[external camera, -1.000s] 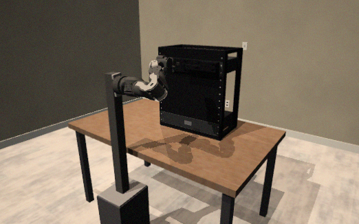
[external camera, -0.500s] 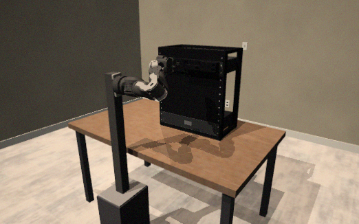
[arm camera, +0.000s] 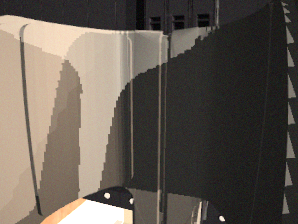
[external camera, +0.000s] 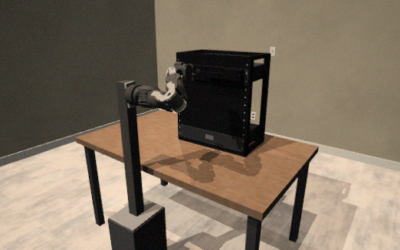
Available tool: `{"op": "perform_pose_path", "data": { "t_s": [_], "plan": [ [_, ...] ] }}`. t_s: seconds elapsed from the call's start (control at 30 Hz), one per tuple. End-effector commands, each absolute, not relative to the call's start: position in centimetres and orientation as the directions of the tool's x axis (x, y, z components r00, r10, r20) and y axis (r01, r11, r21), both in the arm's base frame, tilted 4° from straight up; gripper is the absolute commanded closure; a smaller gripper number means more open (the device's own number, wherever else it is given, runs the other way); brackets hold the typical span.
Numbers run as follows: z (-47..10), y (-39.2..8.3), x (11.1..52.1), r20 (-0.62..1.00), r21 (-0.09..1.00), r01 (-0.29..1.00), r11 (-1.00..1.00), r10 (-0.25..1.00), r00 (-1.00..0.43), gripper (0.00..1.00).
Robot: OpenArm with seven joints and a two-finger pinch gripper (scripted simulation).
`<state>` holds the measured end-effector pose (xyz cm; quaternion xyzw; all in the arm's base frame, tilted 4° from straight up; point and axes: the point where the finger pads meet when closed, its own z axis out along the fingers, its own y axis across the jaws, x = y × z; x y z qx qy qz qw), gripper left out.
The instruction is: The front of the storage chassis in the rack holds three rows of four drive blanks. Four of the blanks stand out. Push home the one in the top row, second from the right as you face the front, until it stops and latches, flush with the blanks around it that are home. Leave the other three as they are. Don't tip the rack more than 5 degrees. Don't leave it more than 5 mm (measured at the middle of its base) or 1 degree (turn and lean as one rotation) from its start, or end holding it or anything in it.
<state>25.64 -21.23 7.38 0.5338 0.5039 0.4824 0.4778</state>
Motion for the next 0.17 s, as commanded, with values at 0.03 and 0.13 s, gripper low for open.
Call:
{"op": "perform_pose_path", "data": {
  "t_s": [0.03,0.13],
  "plan": [
    [7.51,-21.27,25.67,0.035,0.997,0.072,-0.037,0.999,0.026,1.0],
    [7.51,-21.27,25.67,0.035,0.997,0.072,-0.037,0.999,0.026,1.0]
  ]
}}
